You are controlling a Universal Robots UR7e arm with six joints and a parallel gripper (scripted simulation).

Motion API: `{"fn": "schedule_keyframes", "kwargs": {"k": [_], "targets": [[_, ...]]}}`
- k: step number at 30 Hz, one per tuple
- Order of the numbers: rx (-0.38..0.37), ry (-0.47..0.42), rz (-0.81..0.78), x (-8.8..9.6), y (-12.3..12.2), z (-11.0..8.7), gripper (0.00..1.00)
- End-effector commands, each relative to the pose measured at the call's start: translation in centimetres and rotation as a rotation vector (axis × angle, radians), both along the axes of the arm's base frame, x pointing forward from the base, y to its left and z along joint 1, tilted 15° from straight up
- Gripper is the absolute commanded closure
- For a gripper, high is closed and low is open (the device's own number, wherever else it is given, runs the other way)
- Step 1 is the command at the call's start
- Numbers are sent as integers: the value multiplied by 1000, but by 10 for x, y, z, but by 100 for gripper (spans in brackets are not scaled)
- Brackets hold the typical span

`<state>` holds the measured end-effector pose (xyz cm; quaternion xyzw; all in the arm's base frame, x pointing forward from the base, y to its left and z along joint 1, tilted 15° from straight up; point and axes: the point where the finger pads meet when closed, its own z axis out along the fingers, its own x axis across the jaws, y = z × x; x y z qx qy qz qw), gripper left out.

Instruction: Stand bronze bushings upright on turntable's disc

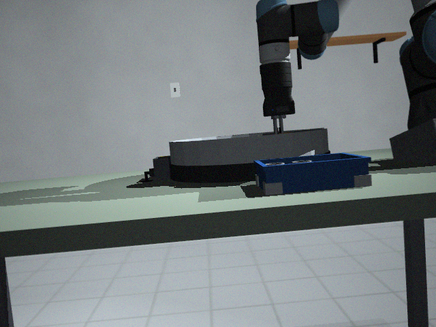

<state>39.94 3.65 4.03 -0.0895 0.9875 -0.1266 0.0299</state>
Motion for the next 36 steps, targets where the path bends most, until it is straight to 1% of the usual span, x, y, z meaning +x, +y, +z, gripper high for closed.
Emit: {"fn": "schedule_keyframes", "kwargs": {"k": [1,36], "targets": [[0,-1,0,0,0,-1,100],[0,-1,0,1,-1,-4,100]]}}
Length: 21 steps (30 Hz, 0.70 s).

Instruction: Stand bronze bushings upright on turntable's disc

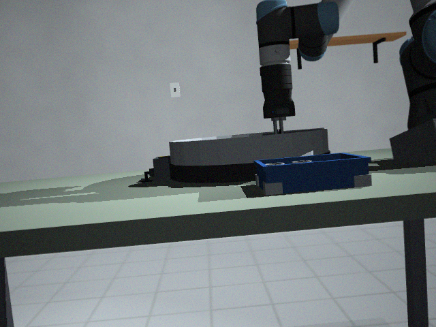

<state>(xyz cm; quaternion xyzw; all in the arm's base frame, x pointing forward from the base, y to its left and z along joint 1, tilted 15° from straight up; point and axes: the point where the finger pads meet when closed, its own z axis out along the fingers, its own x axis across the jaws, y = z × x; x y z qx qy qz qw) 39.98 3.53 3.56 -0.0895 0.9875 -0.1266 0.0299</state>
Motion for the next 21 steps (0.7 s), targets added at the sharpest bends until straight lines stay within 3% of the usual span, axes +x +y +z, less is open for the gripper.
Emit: {"fn": "schedule_keyframes", "kwargs": {"k": [1,18,19,21], "targets": [[0,-1,0,0,0,0,100],[0,-1,0,0,0,0,100],[0,-1,0,0,0,0,62],[0,-1,0,0,0,0,62]]}}
